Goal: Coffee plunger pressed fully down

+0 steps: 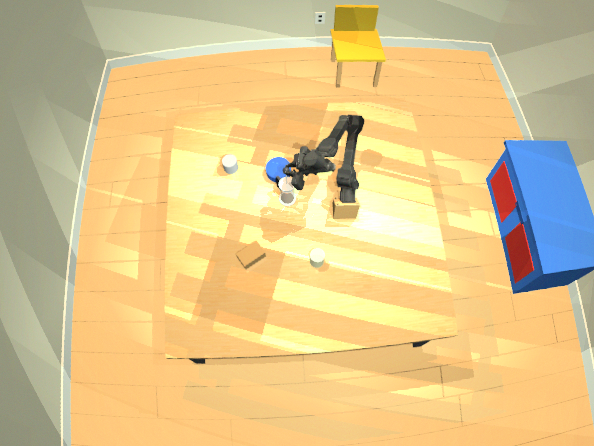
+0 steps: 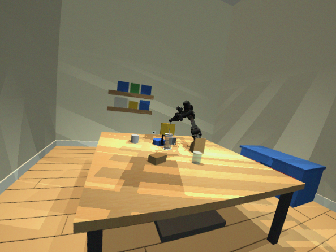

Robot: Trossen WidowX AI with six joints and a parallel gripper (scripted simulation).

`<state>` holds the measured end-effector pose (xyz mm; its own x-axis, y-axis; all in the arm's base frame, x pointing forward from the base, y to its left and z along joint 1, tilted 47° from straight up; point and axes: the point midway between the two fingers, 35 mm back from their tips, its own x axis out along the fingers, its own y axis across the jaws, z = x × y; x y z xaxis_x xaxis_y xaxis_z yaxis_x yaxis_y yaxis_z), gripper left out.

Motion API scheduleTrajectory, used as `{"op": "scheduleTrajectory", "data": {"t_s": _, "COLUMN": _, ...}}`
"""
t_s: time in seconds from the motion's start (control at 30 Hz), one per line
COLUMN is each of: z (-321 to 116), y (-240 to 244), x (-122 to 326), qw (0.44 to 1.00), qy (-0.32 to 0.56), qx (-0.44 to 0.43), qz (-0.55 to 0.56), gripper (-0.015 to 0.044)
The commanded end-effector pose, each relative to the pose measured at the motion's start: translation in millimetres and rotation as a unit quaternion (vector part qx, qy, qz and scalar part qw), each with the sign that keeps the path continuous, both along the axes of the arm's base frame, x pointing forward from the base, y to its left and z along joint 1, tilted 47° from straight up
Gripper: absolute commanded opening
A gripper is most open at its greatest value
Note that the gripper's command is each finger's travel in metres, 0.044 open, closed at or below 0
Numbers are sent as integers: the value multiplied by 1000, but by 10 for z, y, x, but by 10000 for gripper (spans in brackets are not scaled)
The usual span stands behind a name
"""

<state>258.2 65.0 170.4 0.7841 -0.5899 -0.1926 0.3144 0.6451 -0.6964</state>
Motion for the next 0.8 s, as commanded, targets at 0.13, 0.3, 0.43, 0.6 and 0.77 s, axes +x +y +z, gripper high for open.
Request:
{"op": "scheduleTrajectory", "data": {"t_s": 0.13, "z": -134, "y": -82, "x": 11, "qw": 1000, "qy": 8, "qx": 5, "qz": -3, "gripper": 123}}
{"op": "scheduleTrajectory", "data": {"t_s": 0.3, "z": -202, "y": -127, "x": 21, "qw": 1000, "qy": 10, "qx": 7, "qz": -4, "gripper": 123}}
{"op": "scheduleTrajectory", "data": {"t_s": 0.43, "z": -256, "y": -164, "x": 28, "qw": 1000, "qy": 12, "qx": 8, "qz": -5, "gripper": 123}}
{"op": "scheduleTrajectory", "data": {"t_s": 0.6, "z": -323, "y": -211, "x": 38, "qw": 1000, "qy": 13, "qx": 10, "qz": -5, "gripper": 123}}
{"op": "scheduleTrajectory", "data": {"t_s": 0.77, "z": -389, "y": -259, "x": 47, "qw": 1000, "qy": 14, "qx": 11, "qz": -5, "gripper": 123}}
